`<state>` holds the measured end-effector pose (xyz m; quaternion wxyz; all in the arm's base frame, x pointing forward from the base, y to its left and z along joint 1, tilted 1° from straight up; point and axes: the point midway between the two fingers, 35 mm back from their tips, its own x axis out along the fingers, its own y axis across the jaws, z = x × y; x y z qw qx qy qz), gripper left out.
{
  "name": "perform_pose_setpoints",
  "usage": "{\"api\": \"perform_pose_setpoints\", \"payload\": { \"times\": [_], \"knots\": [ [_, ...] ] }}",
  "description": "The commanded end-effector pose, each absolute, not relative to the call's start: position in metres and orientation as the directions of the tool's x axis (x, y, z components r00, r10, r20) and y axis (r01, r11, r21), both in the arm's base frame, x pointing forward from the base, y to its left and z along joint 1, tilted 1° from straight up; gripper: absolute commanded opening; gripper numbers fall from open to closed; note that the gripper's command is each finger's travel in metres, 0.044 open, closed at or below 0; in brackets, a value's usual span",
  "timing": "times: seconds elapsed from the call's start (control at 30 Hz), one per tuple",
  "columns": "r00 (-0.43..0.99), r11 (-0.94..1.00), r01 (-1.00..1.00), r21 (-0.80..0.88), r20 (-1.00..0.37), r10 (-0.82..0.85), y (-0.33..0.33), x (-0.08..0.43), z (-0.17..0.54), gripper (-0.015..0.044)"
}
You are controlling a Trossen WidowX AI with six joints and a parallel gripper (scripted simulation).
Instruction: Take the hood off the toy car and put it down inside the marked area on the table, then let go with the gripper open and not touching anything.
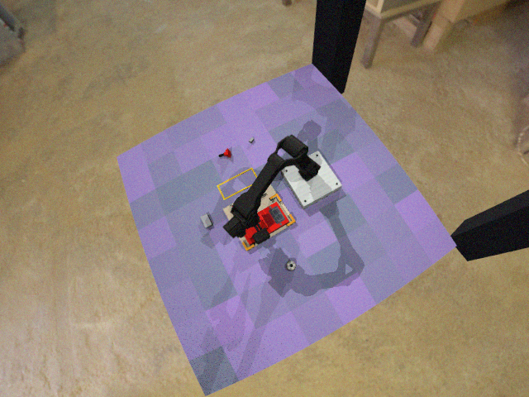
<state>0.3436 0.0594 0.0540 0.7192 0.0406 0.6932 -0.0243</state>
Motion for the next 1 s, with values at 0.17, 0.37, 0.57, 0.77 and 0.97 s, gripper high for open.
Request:
{"api": "perform_pose_setpoints", "payload": {
  "times": [0.17, 0.37, 0.57, 0.77, 0.97],
  "knots": [
    [0.034, 0.996, 0.088, 0.019, -0.999, 0.017, 0.059, 0.343, 0.048, 0.044],
    [0.034, 0.996, 0.088, 0.019, -0.999, 0.017, 0.059, 0.343, 0.045, 0.044],
    [0.034, 0.996, 0.088, 0.019, -0.999, 0.017, 0.059, 0.343, 0.042, 0.044],
    [0.034, 0.996, 0.088, 0.019, -0.999, 0.017, 0.059, 0.343, 0.039, 0.044],
    [0.034, 0.996, 0.088, 0.019, -0.999, 0.017, 0.059, 0.343, 0.036, 0.044]
  ]
}}
